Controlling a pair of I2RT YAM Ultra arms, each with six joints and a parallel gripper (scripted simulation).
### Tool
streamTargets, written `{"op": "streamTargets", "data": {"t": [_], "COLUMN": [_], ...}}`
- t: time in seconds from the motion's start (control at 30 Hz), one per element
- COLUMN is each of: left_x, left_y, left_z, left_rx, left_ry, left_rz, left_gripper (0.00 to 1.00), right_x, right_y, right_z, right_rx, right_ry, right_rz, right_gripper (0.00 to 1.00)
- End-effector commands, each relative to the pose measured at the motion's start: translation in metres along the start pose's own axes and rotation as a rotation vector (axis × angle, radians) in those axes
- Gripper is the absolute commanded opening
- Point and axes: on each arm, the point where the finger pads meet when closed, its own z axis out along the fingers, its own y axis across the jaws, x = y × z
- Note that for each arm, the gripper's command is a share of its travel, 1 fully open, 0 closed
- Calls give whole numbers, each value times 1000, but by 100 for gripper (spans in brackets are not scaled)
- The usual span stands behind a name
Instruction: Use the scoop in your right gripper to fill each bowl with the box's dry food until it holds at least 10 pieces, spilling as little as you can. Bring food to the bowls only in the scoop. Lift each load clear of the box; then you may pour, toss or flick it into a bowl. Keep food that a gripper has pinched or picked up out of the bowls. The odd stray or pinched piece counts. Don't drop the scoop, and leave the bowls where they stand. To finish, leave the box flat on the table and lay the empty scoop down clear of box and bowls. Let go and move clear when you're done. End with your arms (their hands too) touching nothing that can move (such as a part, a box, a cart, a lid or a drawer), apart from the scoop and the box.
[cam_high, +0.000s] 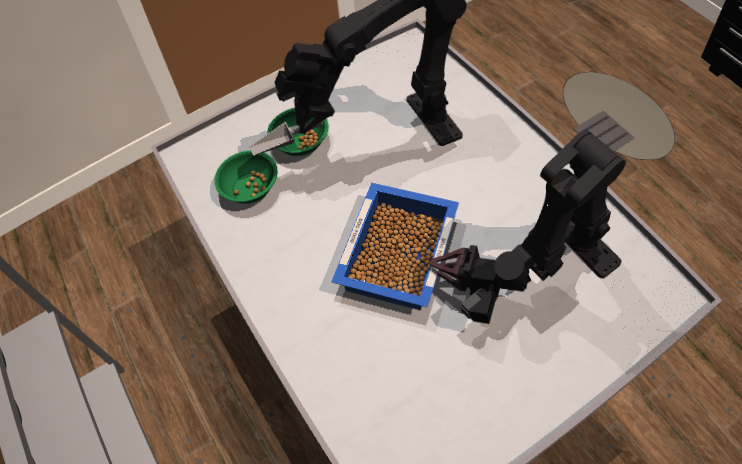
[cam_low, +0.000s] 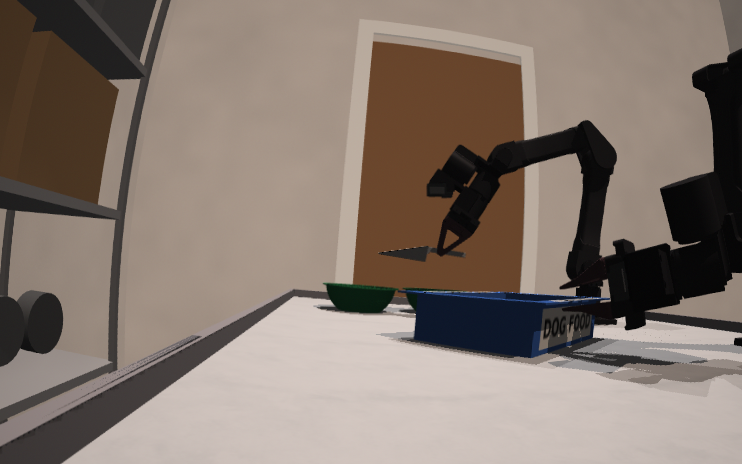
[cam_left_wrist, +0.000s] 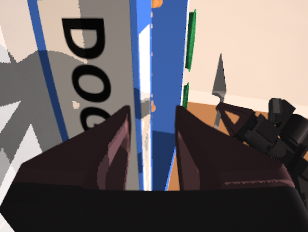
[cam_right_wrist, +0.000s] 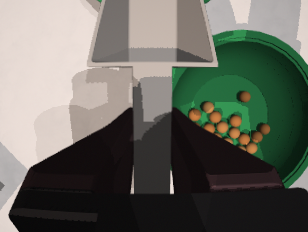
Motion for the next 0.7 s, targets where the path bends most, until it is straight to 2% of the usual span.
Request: {"op": "streamTargets", "data": {"t": [0.0, 0.1, 0.13, 0.43, 0.47, 0.67], "left_x": [-3, 2, 0, -5, 3, 1], "left_y": [-1, 0, -4, -7, 1, -1], "left_z": [-2, -1, -10, -22, -28, -44], "left_rx": [22, 19, 24, 23, 8, 9], "left_ry": [-7, 4, -13, -11, -5, -7], "left_rz": [35, 34, 40, 43, 19, 25], "left_gripper": [26, 26, 26, 26, 26, 26], "right_x": [-24, -24, -24, -24, -24, -24], "right_y": [-1, -1, -1, -1, -1, -1], "right_z": [-12, -12, -12, -12, -12, -12], "right_rx": [-1, -1, -1, -1, -1, -1], "right_ry": [-87, -87, -87, -87, -87, -87], "right_rz": [1, 1, 1, 1, 1, 1], "right_gripper": [0, 0, 0, 0, 0, 0]}}
